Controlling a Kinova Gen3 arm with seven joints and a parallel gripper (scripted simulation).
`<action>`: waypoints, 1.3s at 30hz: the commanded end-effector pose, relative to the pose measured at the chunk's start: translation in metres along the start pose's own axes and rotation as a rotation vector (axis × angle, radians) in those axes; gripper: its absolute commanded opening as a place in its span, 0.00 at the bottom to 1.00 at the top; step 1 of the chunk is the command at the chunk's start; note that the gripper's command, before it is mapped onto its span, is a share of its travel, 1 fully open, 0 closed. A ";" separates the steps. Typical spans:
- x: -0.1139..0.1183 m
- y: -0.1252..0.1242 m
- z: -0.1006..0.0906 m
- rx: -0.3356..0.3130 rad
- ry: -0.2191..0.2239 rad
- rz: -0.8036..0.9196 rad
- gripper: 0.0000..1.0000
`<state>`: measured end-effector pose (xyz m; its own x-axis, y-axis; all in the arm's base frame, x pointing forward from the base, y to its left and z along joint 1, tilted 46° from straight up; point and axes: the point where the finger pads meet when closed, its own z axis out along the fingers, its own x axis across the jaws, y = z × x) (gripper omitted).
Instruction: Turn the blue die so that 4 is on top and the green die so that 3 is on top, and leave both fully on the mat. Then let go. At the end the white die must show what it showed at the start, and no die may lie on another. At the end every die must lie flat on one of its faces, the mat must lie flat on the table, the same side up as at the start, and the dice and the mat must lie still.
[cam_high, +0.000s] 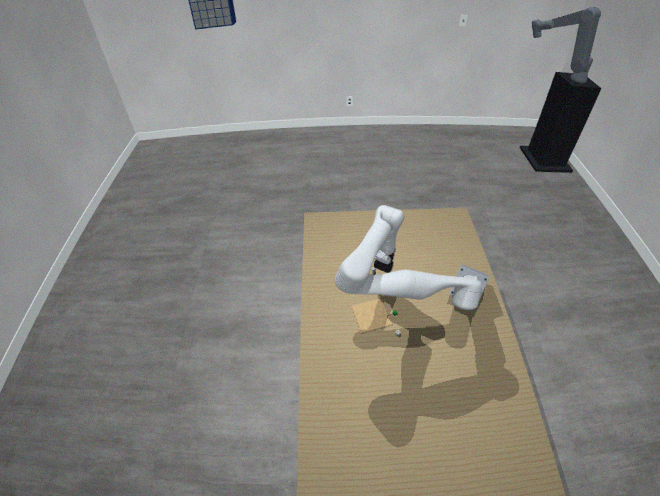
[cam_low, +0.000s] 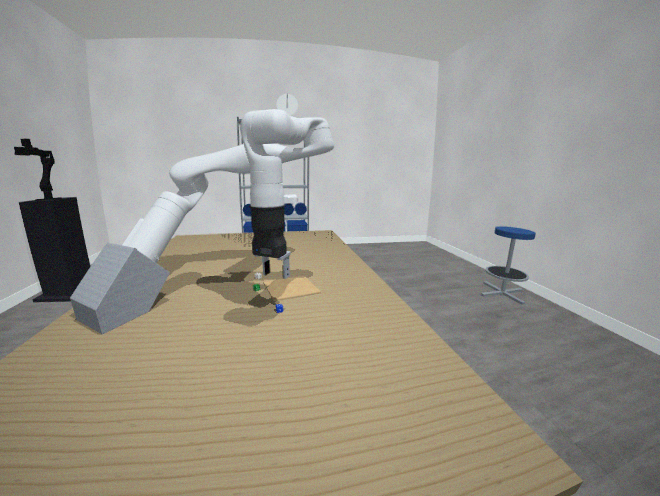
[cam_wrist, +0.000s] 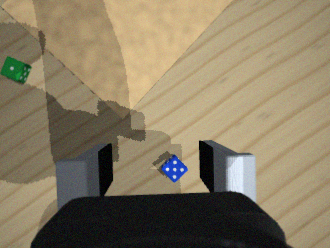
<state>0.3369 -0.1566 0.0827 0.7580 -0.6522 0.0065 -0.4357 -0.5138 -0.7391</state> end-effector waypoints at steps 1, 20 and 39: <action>-0.001 0.001 0.002 -0.002 -0.005 0.043 1.00; 0.007 0.012 0.009 -0.013 0.006 0.540 1.00; 0.010 0.019 0.012 -0.018 0.016 0.795 1.00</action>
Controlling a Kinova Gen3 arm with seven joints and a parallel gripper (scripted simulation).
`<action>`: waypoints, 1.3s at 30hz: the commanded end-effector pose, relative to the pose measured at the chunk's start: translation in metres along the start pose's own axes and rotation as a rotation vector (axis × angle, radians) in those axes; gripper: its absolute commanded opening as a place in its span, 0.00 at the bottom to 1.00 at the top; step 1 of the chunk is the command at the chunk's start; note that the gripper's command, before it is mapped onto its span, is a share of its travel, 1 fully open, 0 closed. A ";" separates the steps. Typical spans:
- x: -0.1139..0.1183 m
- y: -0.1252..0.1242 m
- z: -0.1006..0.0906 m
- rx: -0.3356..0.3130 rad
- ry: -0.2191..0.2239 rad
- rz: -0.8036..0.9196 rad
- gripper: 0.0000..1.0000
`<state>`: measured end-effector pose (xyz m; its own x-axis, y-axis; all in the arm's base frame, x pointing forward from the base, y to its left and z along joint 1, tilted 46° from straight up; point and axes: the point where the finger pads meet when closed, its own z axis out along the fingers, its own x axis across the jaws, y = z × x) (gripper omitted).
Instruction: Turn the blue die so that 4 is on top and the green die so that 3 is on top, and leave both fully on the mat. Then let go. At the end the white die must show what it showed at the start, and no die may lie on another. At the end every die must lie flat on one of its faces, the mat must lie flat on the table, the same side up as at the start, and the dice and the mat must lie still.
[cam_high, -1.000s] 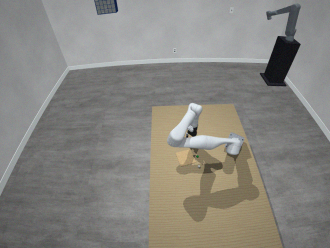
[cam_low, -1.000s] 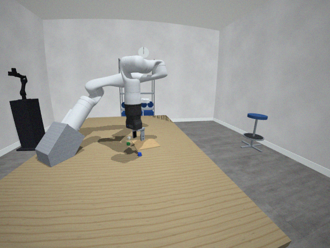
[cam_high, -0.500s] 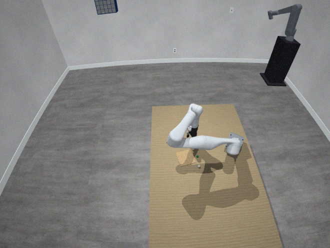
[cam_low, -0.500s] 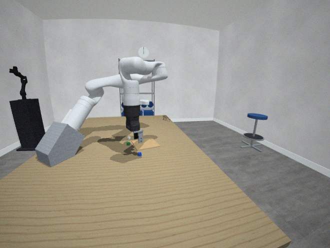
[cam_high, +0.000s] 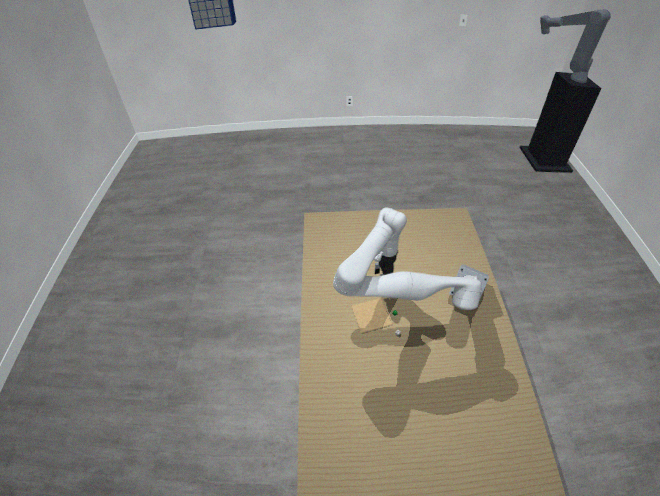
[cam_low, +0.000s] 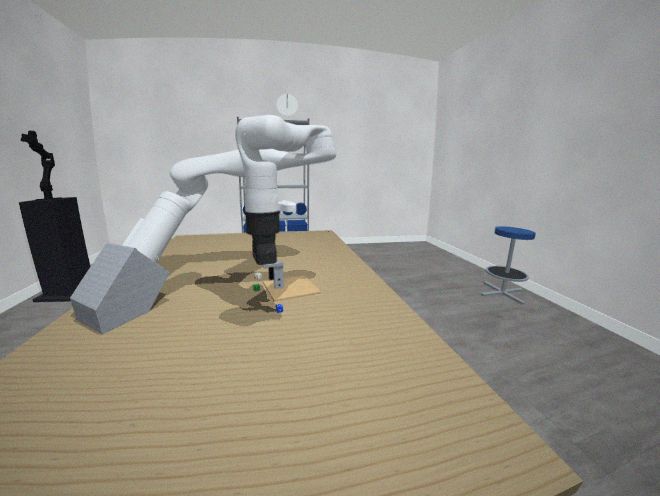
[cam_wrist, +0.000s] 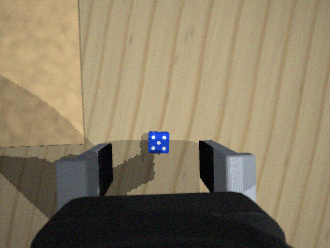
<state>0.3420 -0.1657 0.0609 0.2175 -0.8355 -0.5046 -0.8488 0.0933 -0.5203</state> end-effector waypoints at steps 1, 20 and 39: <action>0.001 0.001 0.000 -0.001 0.001 0.016 1.00; 0.002 0.001 0.001 -0.001 0.003 0.060 1.00; 0.002 0.001 0.001 -0.001 0.003 0.060 0.64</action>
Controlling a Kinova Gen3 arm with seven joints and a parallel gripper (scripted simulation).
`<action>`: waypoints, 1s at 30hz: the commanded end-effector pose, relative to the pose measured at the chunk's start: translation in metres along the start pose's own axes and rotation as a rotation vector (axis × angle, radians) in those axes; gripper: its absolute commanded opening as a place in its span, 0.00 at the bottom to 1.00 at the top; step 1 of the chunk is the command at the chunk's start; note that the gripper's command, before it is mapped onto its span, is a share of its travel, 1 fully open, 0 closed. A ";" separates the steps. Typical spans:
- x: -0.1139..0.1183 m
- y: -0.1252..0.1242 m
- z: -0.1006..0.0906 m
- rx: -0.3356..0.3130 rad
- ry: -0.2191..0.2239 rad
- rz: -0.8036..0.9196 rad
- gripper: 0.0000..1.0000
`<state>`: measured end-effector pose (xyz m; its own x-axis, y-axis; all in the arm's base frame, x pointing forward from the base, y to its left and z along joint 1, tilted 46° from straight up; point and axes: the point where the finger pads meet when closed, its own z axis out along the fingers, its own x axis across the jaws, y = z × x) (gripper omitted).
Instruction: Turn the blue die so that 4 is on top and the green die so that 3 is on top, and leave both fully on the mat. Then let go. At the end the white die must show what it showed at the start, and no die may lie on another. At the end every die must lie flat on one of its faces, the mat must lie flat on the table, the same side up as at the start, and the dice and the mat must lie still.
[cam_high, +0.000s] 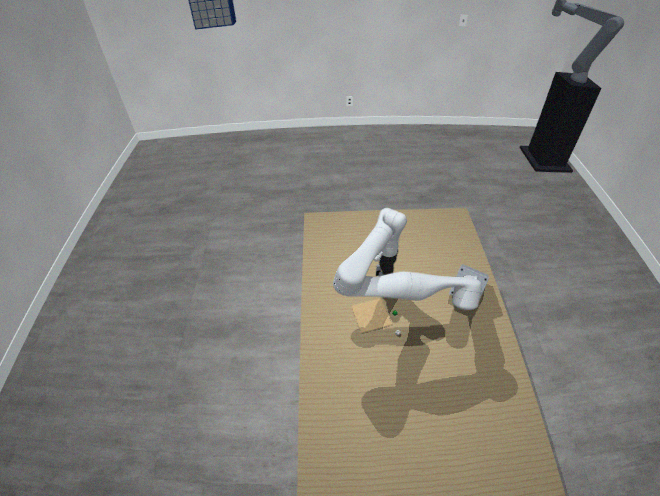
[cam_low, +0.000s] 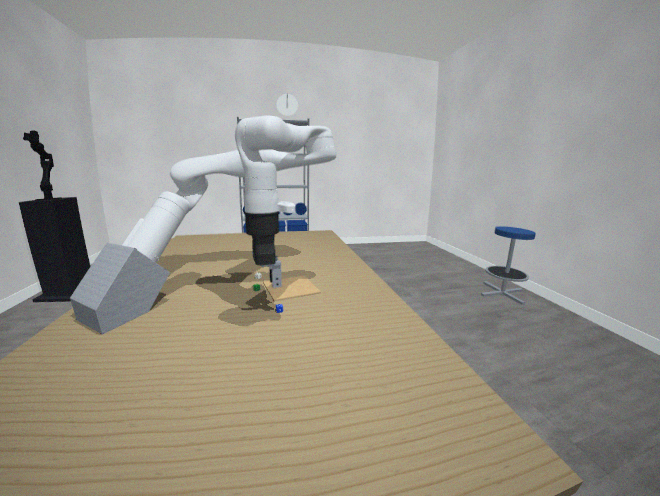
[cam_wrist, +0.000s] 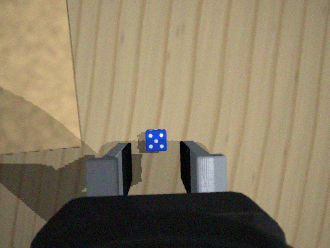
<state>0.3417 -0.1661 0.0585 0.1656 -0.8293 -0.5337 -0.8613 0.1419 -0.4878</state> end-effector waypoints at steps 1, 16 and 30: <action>0.000 0.000 -0.001 0.001 0.001 0.000 0.64; 0.000 0.000 -0.001 0.001 0.001 0.000 0.64; 0.000 0.000 0.003 0.001 0.001 0.000 0.64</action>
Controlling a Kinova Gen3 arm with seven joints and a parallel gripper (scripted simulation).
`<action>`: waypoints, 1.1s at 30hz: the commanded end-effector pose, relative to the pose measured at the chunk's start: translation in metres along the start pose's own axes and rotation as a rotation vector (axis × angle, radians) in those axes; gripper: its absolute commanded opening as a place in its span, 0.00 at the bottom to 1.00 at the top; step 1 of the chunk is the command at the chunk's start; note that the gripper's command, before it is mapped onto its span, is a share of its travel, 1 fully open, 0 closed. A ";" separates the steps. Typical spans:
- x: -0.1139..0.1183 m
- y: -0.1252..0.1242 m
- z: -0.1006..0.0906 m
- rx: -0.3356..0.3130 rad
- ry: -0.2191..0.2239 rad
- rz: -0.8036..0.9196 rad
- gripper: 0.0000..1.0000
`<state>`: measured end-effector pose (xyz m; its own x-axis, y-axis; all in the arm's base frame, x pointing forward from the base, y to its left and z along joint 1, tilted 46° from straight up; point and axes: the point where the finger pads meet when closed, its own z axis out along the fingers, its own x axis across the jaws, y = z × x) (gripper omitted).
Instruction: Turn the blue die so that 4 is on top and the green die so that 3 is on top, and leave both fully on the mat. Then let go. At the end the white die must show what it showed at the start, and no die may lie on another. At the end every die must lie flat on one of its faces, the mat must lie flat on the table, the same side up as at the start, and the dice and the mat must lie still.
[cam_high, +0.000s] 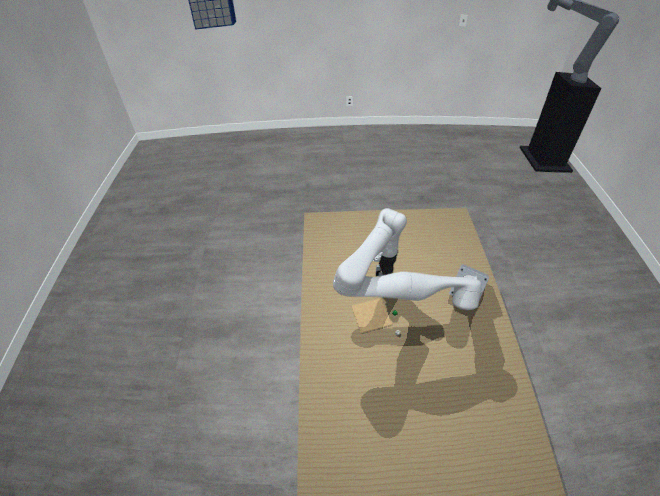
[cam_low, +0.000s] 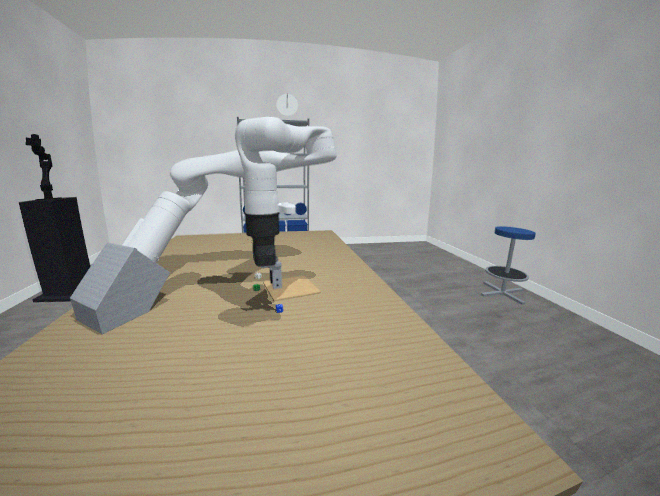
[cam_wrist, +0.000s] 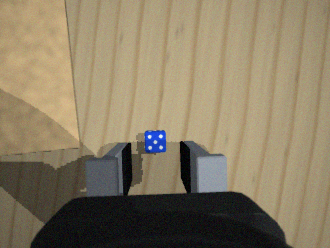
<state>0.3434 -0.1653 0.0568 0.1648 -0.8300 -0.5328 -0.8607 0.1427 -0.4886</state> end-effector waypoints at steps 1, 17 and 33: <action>0.000 0.000 0.002 -0.001 0.000 0.000 0.64; 0.000 -0.001 0.020 -0.001 0.000 0.000 0.64; 0.000 -0.001 0.040 -0.001 0.000 0.000 0.64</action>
<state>0.3637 -0.1454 0.0311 0.1641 -0.8309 -0.5317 -0.8597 0.1437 -0.4901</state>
